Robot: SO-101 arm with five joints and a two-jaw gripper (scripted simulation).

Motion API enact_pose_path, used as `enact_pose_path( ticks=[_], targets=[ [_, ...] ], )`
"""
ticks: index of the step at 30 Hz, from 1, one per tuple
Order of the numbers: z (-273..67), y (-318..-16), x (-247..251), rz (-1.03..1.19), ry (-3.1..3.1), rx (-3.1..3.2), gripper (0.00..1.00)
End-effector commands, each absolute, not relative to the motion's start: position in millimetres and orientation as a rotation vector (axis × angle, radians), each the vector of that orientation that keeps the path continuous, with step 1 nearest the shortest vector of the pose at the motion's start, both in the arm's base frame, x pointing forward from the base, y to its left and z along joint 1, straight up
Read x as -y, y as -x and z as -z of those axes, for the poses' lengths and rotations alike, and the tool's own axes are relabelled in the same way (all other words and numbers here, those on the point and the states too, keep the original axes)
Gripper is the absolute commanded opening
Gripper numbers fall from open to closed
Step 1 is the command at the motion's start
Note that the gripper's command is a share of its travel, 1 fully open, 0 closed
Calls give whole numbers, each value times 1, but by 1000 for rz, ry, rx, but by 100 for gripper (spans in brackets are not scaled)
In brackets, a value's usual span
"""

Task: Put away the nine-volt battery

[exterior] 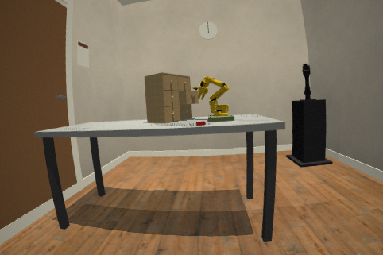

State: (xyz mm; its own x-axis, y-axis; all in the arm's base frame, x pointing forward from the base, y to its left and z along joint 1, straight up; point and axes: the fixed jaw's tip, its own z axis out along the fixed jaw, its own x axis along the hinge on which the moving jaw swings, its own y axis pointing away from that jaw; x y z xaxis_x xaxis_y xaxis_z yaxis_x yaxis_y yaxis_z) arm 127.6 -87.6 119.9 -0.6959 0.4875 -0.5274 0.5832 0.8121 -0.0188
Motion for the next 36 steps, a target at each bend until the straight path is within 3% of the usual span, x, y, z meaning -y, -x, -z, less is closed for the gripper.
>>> enact_pose_path(
  ticks=[1, 20, 32, 36],
  targets=[
    [-101, -123, 86, 244, -806, -2518, 21],
    [-101, -123, 86, 244, -806, -2518, 21],
    [-198, -108, 58, 317, -605, -1991, 21],
    [-198, -108, 58, 317, -605, -1991, 21]
  ],
)
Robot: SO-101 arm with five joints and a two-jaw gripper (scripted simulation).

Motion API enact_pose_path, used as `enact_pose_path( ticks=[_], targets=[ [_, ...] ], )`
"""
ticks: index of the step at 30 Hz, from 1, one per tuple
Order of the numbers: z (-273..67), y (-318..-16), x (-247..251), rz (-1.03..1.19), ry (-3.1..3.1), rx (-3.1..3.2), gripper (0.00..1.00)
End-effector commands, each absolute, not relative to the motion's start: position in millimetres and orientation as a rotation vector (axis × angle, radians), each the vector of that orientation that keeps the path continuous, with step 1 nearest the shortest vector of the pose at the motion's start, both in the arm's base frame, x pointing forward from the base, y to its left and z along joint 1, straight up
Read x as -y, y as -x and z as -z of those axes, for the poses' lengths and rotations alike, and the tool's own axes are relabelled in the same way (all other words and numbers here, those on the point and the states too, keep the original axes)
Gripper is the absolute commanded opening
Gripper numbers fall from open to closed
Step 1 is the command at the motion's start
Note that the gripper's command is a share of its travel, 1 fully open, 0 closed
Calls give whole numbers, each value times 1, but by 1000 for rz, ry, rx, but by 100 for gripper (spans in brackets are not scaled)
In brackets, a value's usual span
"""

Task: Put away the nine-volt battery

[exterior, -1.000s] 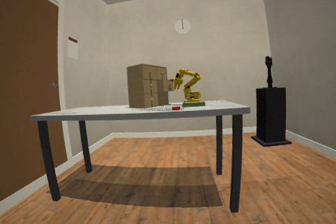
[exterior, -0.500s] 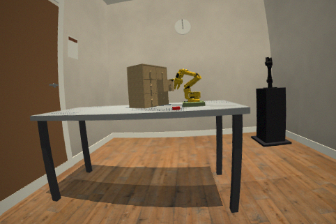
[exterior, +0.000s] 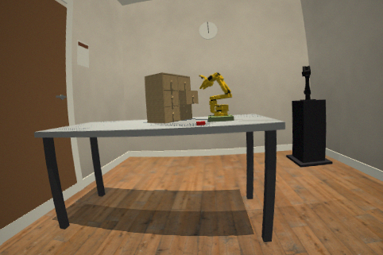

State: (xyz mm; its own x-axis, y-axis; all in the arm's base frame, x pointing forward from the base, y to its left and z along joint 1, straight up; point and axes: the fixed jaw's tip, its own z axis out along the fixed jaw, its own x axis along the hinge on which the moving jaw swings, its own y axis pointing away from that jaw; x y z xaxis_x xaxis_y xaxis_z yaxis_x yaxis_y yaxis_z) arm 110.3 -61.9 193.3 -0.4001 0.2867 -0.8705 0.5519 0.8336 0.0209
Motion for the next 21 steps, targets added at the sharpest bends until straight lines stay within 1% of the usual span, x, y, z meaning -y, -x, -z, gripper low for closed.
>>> enact_pose_path(
  ticks=[1, 13, 21],
  targets=[
    [-198, -108, 58, 317, -605, -1991, 21],
    [-158, -143, 77, 315, -582, -1996, 21],
    [-158, -143, 77, 315, -582, -1996, 21]
  ],
)
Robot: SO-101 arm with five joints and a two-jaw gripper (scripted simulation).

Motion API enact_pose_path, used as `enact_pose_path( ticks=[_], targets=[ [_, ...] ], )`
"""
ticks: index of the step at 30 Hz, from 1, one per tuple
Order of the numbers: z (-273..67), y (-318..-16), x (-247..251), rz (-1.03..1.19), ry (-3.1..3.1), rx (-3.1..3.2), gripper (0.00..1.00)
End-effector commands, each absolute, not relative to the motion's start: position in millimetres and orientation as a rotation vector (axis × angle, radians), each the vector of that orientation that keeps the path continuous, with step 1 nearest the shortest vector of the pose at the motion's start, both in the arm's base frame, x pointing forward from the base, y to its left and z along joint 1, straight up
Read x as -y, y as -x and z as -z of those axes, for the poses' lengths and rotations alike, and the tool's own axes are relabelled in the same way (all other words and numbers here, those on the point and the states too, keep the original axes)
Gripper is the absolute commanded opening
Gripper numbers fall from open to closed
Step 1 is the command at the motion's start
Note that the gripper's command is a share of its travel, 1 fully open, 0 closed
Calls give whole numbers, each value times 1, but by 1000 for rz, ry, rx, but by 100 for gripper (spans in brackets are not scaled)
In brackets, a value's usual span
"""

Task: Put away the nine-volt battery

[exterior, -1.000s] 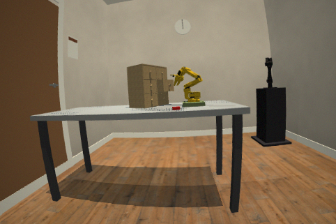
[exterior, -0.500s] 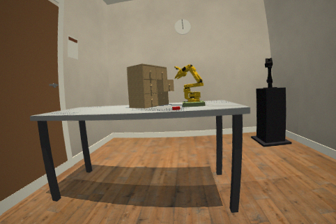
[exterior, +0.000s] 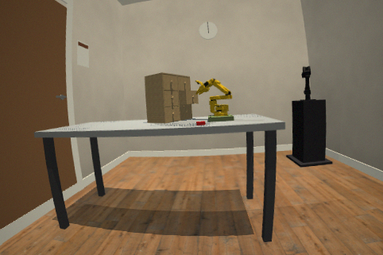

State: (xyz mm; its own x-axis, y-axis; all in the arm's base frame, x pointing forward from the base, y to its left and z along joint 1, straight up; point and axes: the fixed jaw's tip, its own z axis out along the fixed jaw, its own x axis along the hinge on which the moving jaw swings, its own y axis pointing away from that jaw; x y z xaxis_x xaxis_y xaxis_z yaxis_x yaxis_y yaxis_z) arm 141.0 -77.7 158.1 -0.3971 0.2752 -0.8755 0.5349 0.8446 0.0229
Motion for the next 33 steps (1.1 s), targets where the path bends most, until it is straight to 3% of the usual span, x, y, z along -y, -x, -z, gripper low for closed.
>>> enact_pose_path(
  ticks=[1, 33],
  targets=[
    [-158, -143, 77, 315, -582, -1996, 21],
    [-157, -144, 75, 309, -572, -1998, 21]
  ],
)
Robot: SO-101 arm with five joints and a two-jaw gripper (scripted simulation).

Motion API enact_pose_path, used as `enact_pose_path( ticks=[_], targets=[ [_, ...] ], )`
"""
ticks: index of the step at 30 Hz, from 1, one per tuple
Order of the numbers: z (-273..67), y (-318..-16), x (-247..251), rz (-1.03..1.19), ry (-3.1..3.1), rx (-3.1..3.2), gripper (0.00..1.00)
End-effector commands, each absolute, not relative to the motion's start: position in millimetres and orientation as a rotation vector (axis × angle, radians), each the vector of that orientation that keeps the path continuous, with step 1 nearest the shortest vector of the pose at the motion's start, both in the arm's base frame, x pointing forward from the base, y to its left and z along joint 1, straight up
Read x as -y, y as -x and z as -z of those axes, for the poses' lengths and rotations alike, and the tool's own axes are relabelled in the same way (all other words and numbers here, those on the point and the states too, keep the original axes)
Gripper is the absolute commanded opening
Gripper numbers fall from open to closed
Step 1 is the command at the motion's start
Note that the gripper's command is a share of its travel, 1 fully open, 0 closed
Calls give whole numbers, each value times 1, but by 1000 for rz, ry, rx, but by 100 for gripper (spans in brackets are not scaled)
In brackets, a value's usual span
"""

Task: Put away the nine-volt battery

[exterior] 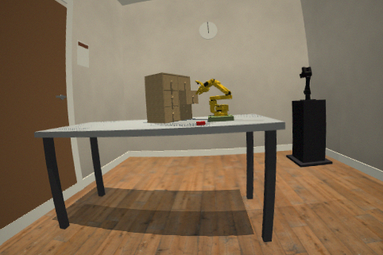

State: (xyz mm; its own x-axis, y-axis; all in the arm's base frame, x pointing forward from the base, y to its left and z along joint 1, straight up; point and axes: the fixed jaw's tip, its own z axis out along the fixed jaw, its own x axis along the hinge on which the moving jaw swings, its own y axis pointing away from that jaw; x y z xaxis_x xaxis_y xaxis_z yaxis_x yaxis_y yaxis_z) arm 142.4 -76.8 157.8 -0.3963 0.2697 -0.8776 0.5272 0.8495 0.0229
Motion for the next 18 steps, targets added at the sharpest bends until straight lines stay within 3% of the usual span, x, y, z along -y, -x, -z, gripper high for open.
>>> enact_pose_path(
  ticks=[1, 18],
  targets=[
    [-157, -144, 75, 308, -571, -1998, 21],
    [-153, -152, 80, 309, -570, -1998, 21]
  ],
)
